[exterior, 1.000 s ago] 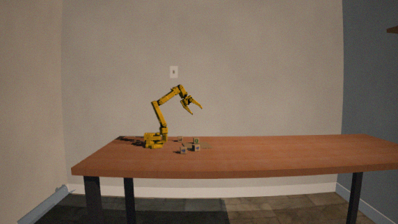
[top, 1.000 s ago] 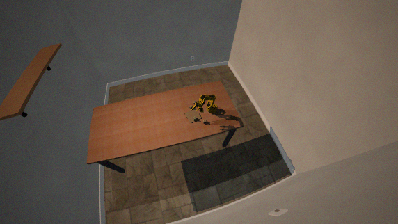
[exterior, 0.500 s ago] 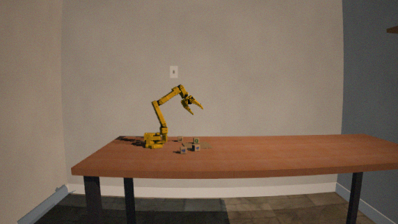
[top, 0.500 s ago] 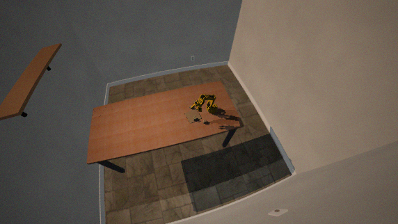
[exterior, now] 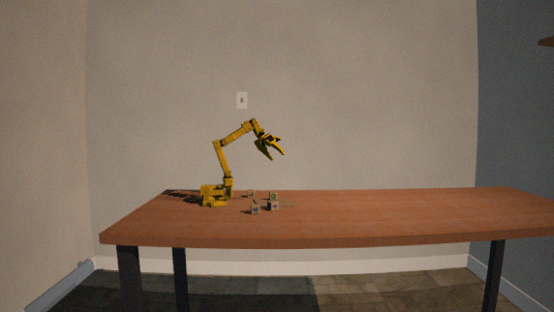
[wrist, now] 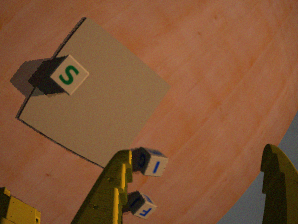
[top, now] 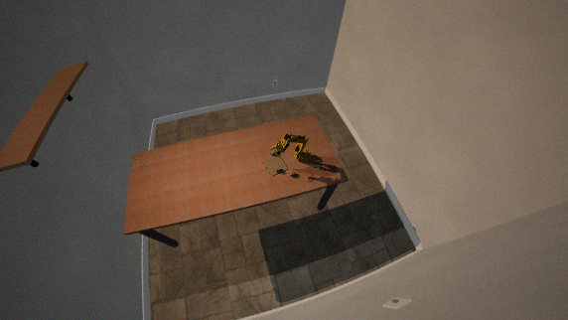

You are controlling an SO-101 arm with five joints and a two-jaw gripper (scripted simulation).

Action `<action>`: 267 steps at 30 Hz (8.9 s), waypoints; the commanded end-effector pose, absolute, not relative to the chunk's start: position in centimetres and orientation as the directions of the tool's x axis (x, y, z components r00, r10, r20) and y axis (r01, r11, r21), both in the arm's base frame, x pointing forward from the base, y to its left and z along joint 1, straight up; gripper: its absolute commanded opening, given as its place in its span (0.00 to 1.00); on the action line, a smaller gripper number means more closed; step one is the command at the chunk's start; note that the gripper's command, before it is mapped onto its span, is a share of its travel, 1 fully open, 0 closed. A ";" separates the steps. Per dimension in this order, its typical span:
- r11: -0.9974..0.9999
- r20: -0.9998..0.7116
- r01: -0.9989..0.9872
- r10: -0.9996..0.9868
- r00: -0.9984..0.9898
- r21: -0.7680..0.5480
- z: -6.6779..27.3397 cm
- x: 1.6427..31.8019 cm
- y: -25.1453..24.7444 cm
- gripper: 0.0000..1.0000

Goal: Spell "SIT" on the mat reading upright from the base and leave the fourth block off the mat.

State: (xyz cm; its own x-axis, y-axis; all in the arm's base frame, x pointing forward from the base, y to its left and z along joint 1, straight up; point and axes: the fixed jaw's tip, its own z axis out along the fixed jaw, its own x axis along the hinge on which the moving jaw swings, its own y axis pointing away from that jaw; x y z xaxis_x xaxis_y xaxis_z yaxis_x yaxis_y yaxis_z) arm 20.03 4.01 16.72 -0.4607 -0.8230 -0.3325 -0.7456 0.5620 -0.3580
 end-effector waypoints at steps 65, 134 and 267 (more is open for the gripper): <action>0.525 -0.411 0.775 0.831 -0.376 0.352 17.8 22.9 -7.7 0.35; 0.490 -0.050 0.870 0.871 -0.488 0.043 6.9 23.1 -7.8 0.35; 0.490 -0.051 0.870 0.871 -0.488 0.041 5.4 22.4 -8.4 0.00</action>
